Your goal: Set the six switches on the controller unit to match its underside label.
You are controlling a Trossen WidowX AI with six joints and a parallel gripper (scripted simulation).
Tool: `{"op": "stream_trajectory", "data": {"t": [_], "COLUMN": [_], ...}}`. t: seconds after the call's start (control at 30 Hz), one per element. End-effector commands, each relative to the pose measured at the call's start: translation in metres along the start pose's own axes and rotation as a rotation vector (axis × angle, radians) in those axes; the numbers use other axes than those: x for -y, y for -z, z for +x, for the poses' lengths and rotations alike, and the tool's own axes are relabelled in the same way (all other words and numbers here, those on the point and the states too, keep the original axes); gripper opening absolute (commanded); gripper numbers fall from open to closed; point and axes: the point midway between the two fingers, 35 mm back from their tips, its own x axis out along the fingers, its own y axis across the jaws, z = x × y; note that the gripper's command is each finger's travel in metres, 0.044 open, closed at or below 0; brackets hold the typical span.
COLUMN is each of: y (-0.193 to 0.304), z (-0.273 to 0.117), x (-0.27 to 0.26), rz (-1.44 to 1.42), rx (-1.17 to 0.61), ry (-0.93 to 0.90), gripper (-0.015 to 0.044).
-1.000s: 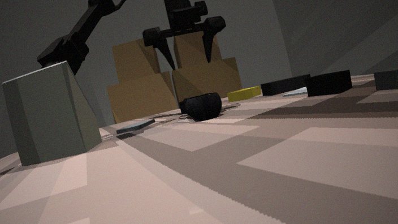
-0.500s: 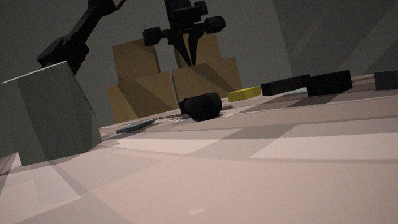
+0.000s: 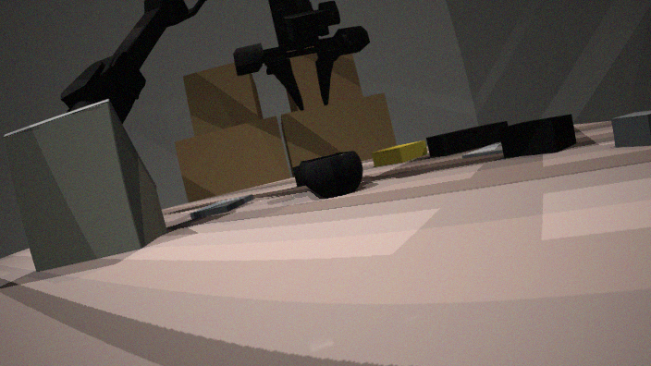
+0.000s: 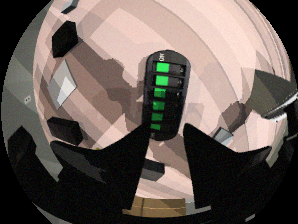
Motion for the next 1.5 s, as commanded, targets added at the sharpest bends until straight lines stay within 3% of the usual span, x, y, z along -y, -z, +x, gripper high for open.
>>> {"op": "stream_trajectory", "data": {"t": [0.0,0.23,0.33,0.6,0.9,1.47], "y": [0.0,0.0,0.0,-0.001,-0.001,-0.001], "z": [0.0,0.0,0.0,0.058,0.06,0.059], "x": [0.0,0.0,0.0,-0.042,-0.043,-0.043], "rz": [0.0,0.0,0.0,0.041,0.042,0.041], "rx": [0.0,0.0,0.0,0.012,0.012,0.013], "ry": [0.0,0.0,0.0,0.004,0.004,0.005], "gripper": [0.0236,0.042,0.044,0.023,0.0,0.0]}}
